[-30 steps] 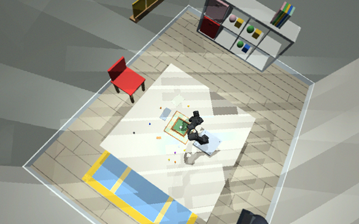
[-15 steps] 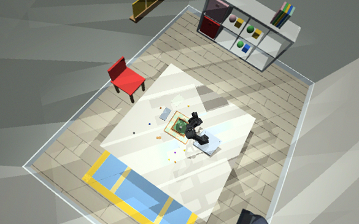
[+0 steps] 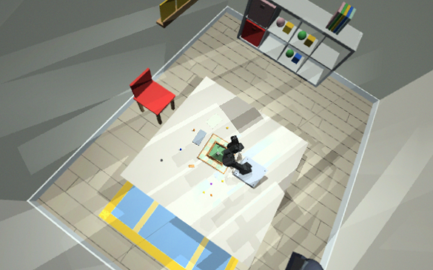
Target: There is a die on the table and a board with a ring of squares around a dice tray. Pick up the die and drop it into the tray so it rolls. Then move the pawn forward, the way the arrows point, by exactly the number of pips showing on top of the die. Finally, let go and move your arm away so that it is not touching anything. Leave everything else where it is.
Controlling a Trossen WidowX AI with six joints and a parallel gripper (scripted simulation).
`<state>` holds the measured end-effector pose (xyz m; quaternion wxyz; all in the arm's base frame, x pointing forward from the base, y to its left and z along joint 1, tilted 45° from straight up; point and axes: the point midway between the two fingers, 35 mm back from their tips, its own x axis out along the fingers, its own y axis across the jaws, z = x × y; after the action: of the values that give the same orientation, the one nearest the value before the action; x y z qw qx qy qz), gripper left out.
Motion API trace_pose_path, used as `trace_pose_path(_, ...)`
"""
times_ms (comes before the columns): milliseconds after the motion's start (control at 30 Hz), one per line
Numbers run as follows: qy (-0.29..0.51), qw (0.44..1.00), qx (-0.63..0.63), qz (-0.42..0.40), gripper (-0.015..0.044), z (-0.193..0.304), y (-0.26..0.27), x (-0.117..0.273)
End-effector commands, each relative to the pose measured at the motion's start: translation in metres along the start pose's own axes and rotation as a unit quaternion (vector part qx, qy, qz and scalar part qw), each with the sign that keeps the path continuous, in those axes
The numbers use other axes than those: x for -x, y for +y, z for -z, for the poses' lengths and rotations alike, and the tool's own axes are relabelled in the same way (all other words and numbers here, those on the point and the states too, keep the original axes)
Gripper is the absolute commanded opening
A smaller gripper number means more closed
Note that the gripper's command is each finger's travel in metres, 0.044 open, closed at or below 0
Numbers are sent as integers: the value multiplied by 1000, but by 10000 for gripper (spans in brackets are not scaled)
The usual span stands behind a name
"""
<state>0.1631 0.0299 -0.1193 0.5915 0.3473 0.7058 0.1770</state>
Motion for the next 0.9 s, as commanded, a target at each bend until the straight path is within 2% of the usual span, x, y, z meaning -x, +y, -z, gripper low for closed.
trace_pose_path(0, 0, 1000, 1, 0, 236, 0, 0, 0)
trace_pose_path(67, 0, 1000, 0, 1, 289, -1, -1, 8)
trace_pose_path(200, 0, 1000, -2, 0, 394, -1, -1, 48)
trace_pose_path(267, 0, 1000, -2, 0, 440, -1, -1, 51)
trace_pose_path(433, 0, 1000, 11, 0, 440, -1, 3, 60)
trace_pose_path(700, 1, 986, 165, -1, 440, 18, 61, 128)
trace_pose_path(867, -1, 987, 159, -2, 440, 16, 59, 125)
